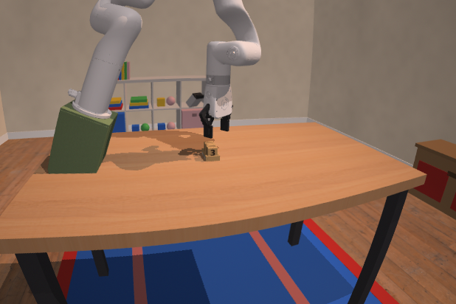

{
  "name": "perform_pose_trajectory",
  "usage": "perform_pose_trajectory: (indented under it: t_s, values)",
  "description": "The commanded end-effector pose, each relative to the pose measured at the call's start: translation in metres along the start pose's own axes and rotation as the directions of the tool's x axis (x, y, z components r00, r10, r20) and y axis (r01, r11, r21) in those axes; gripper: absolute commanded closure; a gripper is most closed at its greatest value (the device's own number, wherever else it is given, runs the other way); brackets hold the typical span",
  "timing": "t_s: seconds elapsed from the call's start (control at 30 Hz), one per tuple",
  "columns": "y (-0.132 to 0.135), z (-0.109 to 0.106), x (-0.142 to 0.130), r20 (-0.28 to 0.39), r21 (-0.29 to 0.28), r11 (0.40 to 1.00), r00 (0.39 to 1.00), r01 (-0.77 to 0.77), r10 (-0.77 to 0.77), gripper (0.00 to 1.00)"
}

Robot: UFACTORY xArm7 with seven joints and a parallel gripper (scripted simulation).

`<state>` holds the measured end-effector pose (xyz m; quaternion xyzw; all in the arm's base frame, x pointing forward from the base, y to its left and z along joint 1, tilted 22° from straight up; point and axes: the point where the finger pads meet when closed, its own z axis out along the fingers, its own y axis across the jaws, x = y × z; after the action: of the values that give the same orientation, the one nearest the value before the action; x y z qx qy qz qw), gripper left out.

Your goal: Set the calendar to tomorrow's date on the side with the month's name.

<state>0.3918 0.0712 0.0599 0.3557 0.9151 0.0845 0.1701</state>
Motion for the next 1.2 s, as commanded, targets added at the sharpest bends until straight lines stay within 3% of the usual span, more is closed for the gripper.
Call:
perform_pose_trajectory:
  t_s: [0.0,0.17,0.33,0.43,1.17]
  values:
    - [0.019,0.001,0.005,0.007,0.011,1.000,1.000,-0.029,0.029,0.00]
    - [0.023,0.001,0.006,0.007,0.011,0.999,0.999,-0.037,0.037,0.00]
    - [0.028,0.002,0.008,0.008,0.010,0.987,0.987,-0.159,0.159,0.00]
    - [0.048,0.004,0.014,0.008,0.010,0.987,0.987,-0.159,0.159,0.00]
    - [0.049,0.004,0.015,0.008,0.010,0.987,0.987,-0.159,0.159,0.00]
